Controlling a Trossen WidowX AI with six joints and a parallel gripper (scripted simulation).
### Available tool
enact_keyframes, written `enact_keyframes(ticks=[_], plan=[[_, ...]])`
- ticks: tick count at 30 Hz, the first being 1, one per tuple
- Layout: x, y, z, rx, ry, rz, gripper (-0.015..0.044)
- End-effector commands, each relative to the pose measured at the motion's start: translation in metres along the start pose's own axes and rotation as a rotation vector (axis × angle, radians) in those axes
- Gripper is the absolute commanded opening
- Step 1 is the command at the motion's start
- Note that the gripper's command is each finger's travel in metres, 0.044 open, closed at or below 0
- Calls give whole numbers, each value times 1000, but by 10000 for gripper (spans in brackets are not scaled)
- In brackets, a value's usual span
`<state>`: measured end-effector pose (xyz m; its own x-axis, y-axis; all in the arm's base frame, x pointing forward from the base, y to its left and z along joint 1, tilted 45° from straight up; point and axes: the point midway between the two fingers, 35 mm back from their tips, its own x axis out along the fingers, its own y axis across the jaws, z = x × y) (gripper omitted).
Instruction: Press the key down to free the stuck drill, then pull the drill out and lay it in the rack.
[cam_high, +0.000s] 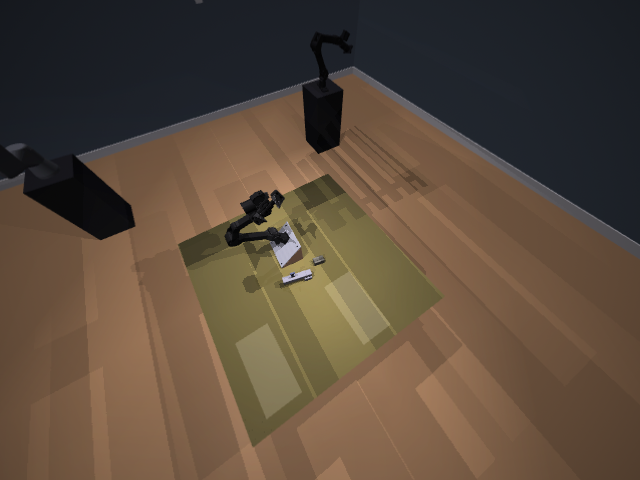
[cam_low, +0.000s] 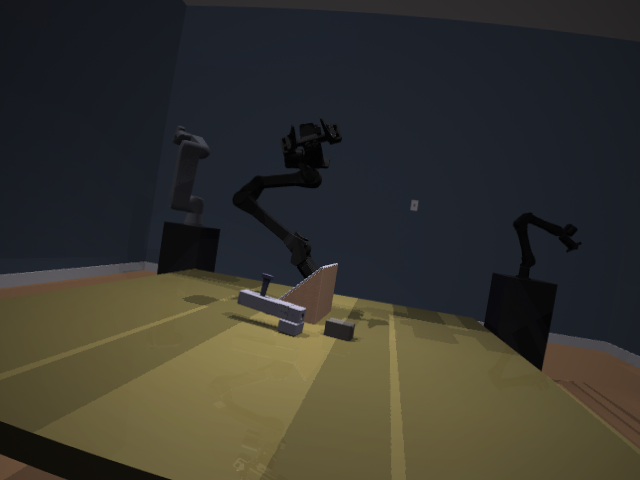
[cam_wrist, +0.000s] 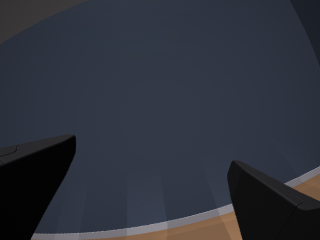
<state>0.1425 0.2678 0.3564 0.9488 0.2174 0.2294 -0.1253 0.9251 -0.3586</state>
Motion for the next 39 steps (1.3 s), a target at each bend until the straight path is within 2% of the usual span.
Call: enact_keyframes(ticks=[1,10,15,23,32,39], plan=[[0,0,0,0,0,0,374],[3,1,-2,-8,3,-3,137],[38,13,-28,-93,60,-31,6],[99,24,-108,-247,278,-19,0],[123,8,-180,-305,509,-24,0],[126,-20,-239,-319,736,-54,0]])
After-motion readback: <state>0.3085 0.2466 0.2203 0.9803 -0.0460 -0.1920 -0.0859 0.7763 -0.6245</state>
